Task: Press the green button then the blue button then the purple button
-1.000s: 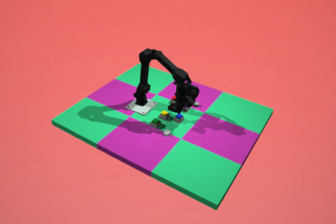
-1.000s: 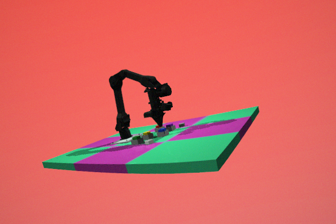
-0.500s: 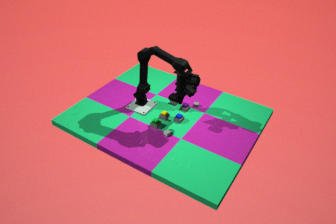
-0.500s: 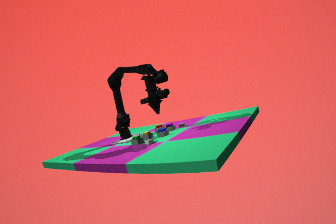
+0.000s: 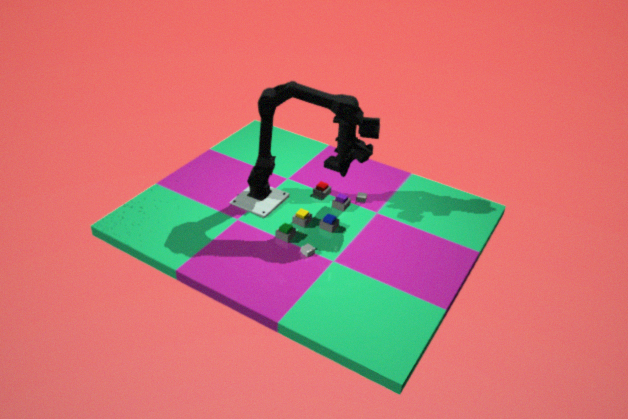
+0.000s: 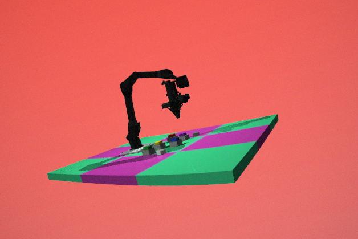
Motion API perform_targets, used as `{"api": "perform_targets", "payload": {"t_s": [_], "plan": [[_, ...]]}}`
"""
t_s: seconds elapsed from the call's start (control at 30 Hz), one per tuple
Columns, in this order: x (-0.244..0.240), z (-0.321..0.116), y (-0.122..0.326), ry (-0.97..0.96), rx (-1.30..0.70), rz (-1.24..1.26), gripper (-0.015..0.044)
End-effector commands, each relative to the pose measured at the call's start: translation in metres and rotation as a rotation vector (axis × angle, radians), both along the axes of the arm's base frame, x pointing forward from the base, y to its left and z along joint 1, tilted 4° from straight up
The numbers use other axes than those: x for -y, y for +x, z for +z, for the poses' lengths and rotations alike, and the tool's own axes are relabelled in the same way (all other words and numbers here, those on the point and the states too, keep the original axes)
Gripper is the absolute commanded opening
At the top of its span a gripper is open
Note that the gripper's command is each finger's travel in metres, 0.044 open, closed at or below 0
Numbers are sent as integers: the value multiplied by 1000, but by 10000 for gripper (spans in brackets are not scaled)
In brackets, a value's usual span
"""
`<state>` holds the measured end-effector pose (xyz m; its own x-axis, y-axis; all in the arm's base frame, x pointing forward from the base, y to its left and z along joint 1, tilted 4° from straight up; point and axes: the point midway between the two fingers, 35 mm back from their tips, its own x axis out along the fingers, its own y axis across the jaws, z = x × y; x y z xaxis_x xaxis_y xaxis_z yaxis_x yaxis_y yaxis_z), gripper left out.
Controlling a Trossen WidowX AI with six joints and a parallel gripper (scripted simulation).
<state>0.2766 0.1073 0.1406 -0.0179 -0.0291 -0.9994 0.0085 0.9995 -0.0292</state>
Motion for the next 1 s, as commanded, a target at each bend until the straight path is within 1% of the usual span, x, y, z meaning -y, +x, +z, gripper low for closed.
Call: {"api": "perform_targets", "payload": {"t_s": [0.0,0.1,0.17,0.4,0.97], "plan": [[-5,-9,-1,-2,-5,-16,20],[-4,-45,-2,-2,-5,-16,20],[-3,-61,-3,-2,-5,-16,20],[-3,-64,-3,-2,-5,-16,20],[-2,-91,-4,-2,-5,-16,20]]}}
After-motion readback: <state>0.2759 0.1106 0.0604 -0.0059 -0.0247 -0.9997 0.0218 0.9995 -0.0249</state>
